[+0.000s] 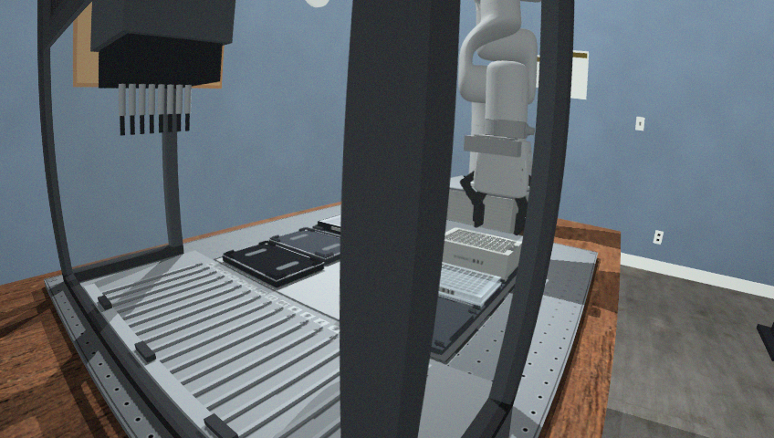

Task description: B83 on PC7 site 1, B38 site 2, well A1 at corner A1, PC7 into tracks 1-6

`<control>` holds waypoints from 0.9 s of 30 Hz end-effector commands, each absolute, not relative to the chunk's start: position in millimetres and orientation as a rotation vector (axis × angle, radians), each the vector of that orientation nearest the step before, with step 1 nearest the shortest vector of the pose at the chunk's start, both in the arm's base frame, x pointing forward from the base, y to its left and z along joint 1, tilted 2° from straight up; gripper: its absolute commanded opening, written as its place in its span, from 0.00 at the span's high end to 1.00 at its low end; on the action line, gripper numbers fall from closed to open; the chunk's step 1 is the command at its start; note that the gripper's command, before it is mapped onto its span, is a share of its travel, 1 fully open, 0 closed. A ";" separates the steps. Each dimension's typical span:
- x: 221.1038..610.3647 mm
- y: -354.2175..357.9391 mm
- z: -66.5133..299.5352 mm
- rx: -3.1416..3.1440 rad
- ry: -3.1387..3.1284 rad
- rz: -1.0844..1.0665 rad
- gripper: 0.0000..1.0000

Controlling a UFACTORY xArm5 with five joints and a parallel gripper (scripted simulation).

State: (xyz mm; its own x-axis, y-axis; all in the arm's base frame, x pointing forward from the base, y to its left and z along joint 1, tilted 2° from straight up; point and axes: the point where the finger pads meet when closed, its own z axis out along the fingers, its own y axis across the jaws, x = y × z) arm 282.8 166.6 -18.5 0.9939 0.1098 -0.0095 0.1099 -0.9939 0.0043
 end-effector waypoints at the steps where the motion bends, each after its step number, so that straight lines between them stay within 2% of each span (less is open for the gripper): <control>1: 284.0 167.1 -24.3 3.111 0.172 0.008 0.19; 10: 284.0 166.7 -39.3 3.111 0.172 0.008 0.19; 27: 284.0 166.5 -44.2 3.111 0.172 0.008 0.19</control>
